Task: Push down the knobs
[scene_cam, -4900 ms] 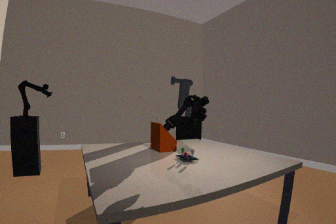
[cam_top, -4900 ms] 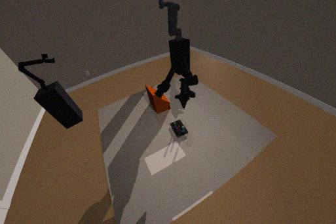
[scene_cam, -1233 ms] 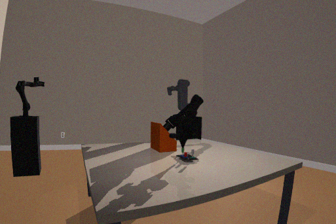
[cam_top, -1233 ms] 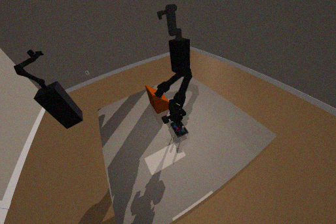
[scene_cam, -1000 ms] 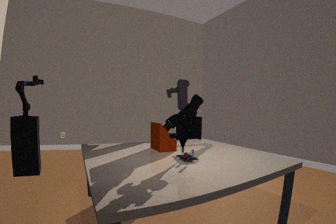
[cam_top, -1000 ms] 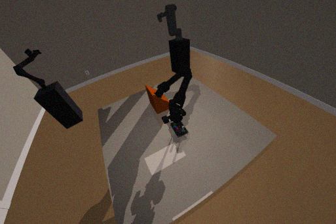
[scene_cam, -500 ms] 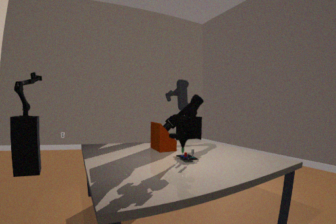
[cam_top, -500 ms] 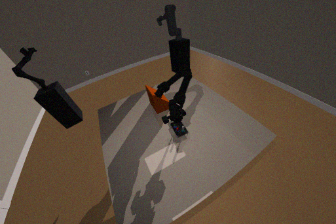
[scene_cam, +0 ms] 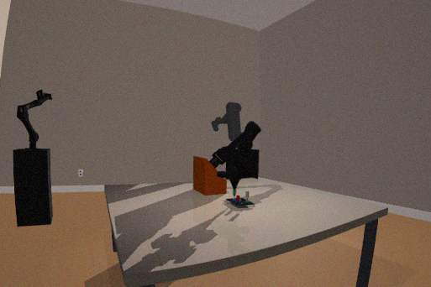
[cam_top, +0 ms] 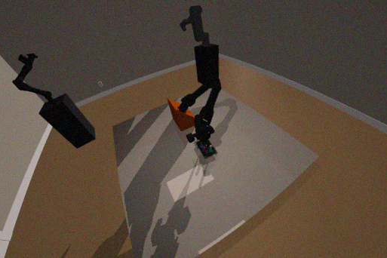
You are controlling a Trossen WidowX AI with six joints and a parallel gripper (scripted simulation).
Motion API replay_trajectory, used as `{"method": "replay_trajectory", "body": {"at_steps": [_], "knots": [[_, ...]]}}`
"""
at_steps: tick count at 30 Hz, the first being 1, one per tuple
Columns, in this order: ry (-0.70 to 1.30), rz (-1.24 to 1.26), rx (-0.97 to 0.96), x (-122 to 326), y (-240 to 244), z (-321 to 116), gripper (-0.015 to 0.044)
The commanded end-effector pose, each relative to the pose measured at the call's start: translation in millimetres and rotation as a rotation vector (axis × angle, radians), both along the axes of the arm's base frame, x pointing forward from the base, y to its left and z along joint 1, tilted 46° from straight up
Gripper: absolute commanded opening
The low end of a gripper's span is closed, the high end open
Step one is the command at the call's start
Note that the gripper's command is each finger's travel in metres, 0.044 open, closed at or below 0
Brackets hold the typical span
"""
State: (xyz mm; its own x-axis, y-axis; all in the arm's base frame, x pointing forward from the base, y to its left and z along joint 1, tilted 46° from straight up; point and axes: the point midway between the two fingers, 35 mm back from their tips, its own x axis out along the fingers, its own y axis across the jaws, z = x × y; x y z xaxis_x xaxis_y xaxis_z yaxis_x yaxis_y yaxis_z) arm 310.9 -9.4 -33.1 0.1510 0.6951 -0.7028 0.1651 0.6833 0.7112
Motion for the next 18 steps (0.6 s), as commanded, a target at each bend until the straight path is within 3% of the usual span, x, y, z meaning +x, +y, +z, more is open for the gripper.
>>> {"method": "replay_trajectory", "body": {"at_steps": [1, 18], "knots": [[-0.001, 0.006, 0.005, 1.5, 5.7, -4.3, 0.0], [-0.001, 0.006, 0.006, 2.2, 9.6, -8.2, 0.0]]}}
